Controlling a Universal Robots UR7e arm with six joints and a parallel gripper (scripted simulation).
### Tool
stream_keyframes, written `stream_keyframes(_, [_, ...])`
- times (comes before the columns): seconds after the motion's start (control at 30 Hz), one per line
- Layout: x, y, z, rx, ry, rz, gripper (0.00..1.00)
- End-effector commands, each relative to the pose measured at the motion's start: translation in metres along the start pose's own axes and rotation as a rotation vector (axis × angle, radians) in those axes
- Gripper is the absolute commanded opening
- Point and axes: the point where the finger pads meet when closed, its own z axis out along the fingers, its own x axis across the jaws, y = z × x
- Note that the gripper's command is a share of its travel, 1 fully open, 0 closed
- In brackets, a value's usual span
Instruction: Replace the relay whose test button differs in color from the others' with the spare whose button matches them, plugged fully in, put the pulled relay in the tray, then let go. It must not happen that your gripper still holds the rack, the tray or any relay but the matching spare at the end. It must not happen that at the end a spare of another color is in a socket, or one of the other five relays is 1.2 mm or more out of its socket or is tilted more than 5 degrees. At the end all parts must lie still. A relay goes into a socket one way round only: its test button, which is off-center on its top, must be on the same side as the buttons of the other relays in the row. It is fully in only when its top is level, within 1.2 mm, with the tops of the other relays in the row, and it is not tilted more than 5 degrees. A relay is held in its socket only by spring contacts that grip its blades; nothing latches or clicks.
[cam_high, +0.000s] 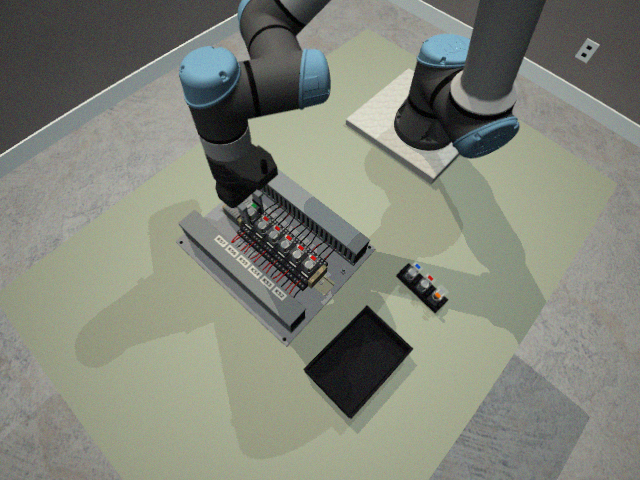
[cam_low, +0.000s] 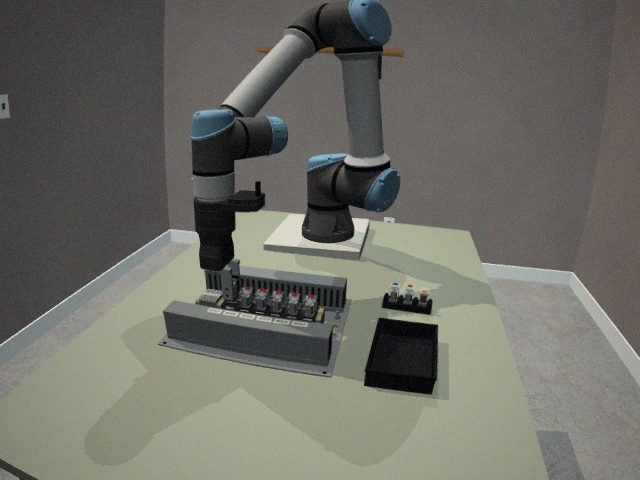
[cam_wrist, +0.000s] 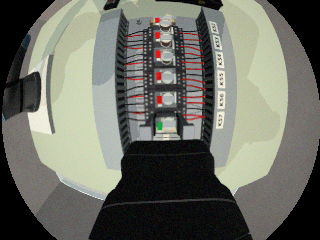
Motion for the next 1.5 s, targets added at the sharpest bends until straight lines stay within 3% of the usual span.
stream_keyframes(0.0, [0.001, 0.0, -0.004, -0.001, 0.002, 0.0, 0.0])
stream_keyframes(1.47, [0.0, 0.0, -0.019, -0.001, 0.002, 0.0, 0.0])
